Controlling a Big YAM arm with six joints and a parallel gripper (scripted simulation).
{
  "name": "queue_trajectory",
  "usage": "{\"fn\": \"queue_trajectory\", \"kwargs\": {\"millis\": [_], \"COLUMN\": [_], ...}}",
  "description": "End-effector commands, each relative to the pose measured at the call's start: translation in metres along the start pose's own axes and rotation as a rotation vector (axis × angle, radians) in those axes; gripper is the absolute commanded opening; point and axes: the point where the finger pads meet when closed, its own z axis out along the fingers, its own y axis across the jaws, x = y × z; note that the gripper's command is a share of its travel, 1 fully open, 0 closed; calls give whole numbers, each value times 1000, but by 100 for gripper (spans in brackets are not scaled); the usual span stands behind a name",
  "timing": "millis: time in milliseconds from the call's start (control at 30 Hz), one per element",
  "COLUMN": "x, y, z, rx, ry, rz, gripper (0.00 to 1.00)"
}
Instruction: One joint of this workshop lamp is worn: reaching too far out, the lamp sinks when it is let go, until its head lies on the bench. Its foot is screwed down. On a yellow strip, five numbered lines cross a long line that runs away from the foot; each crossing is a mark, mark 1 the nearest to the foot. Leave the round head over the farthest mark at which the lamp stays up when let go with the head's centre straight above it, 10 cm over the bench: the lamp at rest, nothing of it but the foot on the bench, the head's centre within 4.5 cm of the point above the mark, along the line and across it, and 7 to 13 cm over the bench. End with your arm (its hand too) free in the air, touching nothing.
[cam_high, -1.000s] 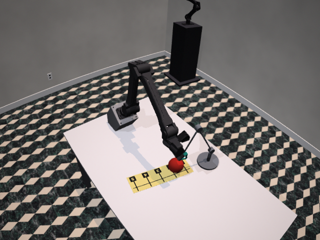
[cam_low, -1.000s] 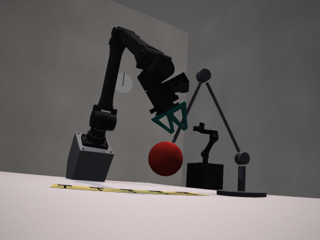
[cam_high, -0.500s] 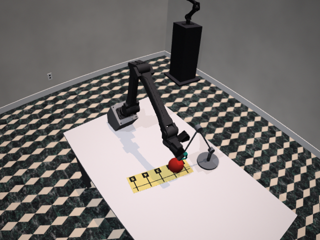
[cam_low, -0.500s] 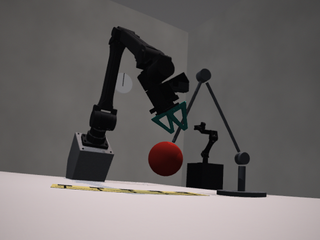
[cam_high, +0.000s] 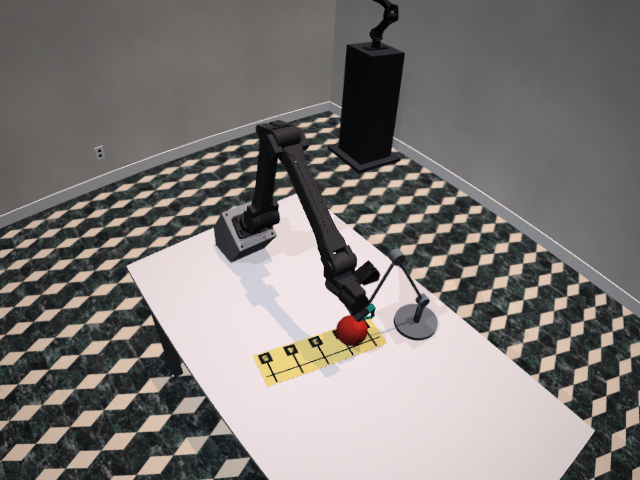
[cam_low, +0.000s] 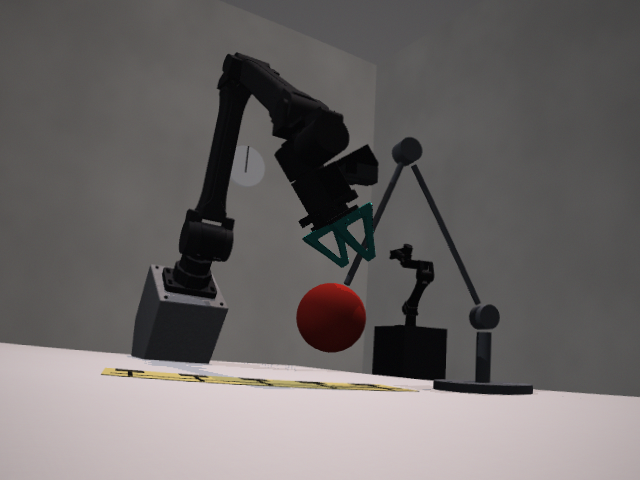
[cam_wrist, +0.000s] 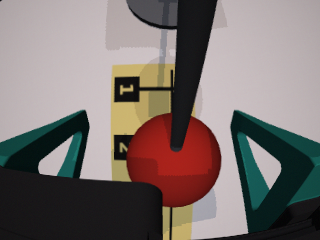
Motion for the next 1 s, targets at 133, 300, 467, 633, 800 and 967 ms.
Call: {"fn": "queue_trajectory", "kwargs": {"millis": [133,300,467,633,800,967], "x": [-12,-12,-9,-6,-3,-3], "y": [-17,-17,-12,-7,-2,-3], "z": [-5,-5,-4,-4,-3,-3], "rx": [25,25,19,14,8,9], "ry": [-13,-13,-9,-6,-2,-2], "rz": [-18,-18,-14,-10,-7,-7], "gripper": [100,100,0,0,0,0]}}
